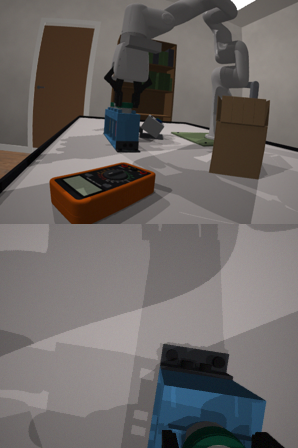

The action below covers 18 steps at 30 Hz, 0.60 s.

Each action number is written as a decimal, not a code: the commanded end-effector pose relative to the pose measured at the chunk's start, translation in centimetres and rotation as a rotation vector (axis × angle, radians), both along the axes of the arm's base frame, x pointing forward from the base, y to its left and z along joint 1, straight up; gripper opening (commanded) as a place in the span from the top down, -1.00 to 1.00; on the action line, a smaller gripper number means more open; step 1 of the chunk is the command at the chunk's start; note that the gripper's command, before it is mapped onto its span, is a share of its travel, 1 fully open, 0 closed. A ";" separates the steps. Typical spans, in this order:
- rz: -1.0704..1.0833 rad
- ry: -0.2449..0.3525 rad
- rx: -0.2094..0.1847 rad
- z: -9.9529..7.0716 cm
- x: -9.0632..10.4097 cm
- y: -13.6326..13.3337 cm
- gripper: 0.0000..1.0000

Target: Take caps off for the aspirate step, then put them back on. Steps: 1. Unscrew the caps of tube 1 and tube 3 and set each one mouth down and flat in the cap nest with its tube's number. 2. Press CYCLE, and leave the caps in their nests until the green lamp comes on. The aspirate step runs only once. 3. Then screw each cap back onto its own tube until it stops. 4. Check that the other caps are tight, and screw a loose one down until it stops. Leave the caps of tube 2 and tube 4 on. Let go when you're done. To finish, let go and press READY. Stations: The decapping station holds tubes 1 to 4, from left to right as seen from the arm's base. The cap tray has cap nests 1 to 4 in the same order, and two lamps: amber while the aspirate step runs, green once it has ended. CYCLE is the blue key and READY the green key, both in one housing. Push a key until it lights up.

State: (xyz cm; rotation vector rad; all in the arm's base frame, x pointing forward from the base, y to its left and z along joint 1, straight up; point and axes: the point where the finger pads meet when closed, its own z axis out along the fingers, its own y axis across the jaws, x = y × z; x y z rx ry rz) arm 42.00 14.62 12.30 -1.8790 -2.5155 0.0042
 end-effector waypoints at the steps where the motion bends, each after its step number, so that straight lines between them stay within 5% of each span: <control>1: 0.194 -0.003 0.004 0.2 0.1 0.0 0.08; 10: 0.643 -0.003 0.004 0.2 0.1 0.0 0.08; 18: 0.648 -0.003 0.004 0.2 0.1 0.0 0.08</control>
